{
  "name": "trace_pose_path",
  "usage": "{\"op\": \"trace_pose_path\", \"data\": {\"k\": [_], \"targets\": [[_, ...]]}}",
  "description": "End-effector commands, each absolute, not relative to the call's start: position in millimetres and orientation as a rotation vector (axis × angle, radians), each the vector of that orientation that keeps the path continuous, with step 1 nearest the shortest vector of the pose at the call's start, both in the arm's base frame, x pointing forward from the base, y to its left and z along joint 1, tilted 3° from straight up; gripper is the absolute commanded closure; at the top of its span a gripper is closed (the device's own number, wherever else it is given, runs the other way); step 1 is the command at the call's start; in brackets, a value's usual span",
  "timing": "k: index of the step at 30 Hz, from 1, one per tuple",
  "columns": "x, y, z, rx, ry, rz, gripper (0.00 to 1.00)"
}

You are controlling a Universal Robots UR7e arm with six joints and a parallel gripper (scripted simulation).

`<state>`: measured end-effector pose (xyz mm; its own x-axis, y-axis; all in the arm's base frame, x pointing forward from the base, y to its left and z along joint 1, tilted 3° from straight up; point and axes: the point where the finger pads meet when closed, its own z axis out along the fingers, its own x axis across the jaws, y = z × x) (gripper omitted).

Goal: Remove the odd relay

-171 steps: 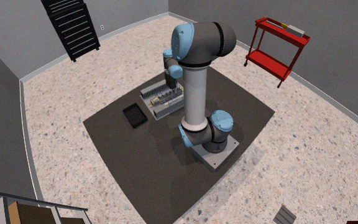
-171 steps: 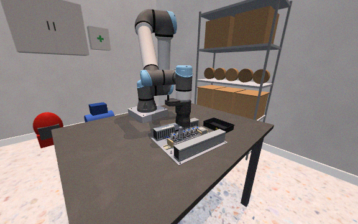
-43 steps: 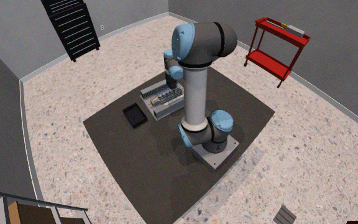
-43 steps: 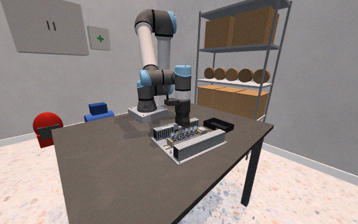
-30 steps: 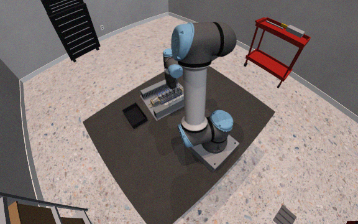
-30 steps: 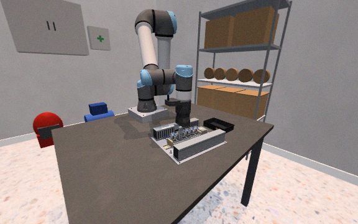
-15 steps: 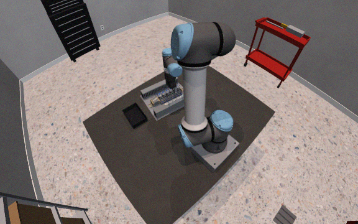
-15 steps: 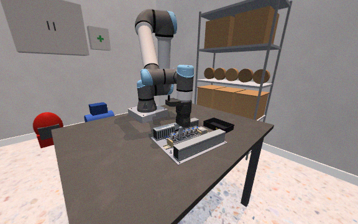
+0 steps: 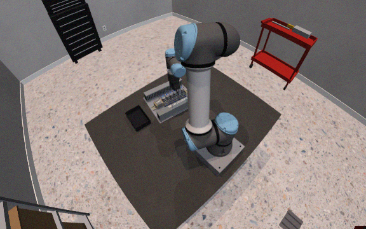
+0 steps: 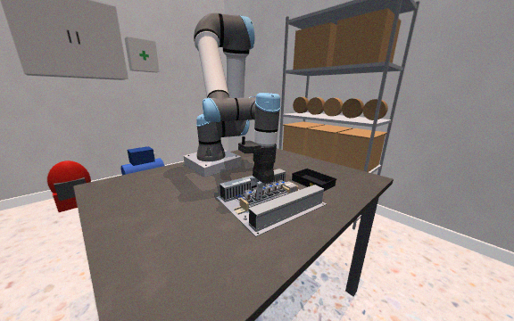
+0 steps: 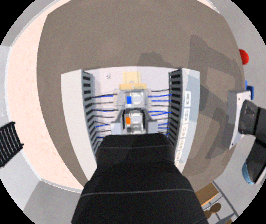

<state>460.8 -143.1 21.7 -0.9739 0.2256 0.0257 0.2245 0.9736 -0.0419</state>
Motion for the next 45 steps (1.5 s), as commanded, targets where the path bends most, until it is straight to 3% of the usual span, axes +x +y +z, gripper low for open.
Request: {"op": "trace_pose_path", "data": {"k": [1,45], "targets": [[461.3,-143.2,21.7,-0.350,-3.076,0.059,1.00],[461.6,-143.2,22.2,-0.351,-3.081,0.060,1.00]]}}
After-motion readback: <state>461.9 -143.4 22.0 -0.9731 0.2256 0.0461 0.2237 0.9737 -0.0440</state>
